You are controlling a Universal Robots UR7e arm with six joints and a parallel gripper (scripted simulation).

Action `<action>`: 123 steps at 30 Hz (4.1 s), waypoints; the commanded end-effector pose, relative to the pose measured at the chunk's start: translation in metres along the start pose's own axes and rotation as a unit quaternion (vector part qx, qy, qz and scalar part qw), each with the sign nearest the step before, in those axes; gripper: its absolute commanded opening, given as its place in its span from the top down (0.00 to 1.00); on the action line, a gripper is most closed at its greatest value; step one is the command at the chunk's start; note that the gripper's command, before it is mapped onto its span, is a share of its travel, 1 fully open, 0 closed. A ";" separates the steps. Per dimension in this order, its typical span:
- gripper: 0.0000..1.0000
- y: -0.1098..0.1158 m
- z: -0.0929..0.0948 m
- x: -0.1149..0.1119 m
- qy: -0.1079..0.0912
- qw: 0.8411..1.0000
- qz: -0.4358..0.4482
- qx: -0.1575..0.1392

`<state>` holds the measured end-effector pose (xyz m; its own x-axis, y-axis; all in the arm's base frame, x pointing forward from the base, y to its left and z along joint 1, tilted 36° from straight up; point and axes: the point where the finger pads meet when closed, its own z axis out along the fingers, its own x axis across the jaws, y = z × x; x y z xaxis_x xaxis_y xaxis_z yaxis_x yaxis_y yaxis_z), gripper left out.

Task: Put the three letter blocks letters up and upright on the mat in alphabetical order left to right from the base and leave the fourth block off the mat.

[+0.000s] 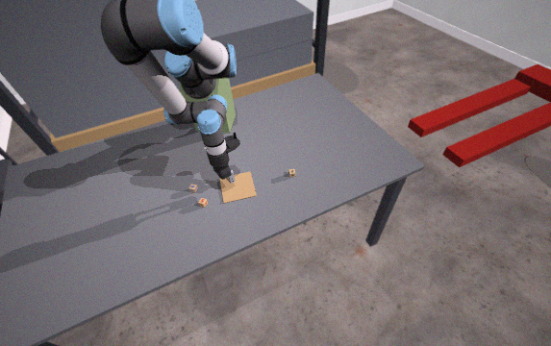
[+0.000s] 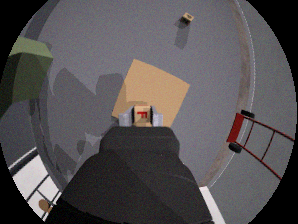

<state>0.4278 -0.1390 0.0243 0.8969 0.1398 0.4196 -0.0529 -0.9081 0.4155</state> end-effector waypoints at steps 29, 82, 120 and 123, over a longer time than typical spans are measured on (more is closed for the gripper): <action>0.51 -0.002 -0.056 -0.001 -0.002 1.000 -0.001 0.002; 0.51 -0.054 -0.048 0.027 -0.001 0.993 0.122 0.001; 0.51 -0.055 0.040 0.026 -0.001 0.993 0.122 0.001; 0.51 -0.055 0.040 0.026 -0.001 0.993 0.122 0.001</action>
<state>0.4687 -0.0987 -0.0193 0.8621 -0.0866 0.4993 -0.2656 -0.9163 0.2997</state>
